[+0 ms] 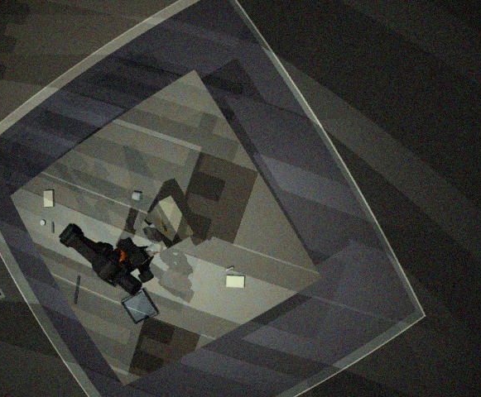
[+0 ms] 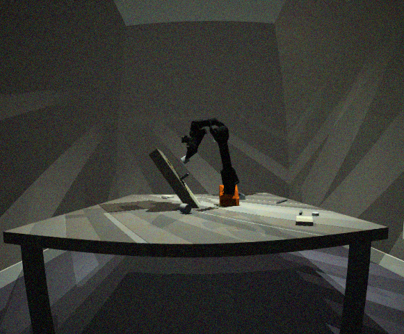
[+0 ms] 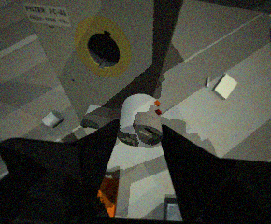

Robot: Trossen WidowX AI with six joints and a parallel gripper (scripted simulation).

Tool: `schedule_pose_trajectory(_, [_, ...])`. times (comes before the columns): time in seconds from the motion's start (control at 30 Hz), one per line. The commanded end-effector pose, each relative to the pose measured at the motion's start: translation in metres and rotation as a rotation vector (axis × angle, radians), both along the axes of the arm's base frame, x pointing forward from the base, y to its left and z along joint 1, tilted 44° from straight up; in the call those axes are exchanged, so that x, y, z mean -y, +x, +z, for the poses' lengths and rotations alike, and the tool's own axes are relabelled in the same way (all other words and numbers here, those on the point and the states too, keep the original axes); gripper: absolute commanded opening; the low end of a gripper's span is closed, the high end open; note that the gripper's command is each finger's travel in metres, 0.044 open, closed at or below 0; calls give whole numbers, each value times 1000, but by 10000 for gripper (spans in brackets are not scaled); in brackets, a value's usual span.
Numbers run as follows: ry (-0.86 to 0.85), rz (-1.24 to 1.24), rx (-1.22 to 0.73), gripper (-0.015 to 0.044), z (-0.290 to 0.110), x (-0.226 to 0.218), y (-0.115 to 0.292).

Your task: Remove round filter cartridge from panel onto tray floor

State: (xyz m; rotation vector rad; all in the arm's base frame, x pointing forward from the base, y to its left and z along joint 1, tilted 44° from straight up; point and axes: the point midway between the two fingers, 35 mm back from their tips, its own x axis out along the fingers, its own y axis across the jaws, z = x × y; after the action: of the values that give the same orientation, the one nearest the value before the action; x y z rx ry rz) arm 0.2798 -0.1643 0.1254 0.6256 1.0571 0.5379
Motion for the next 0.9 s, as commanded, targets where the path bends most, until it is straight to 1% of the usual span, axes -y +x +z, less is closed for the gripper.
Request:
schedule_pose_trajectory(0.0, [-10, -1, 10, 0, -13, 14, 3])
schedule_pose_trajectory(0.13, [-11, -1, 11, 0, -28, 25, 4])
schedule_pose_trajectory(0.17, [-2, -5, -4, 0, -22, 17, 2])
schedule_pose_trajectory(0.2, [-5, -17, -21, 0, -25, 20, 0])
schedule_pose_trajectory(0.5, [-56, -273, -313, 0, -73, 67, -39])
schedule_pose_trajectory(0.87, [-118, -667, -647, 0, -126, 120, -99])
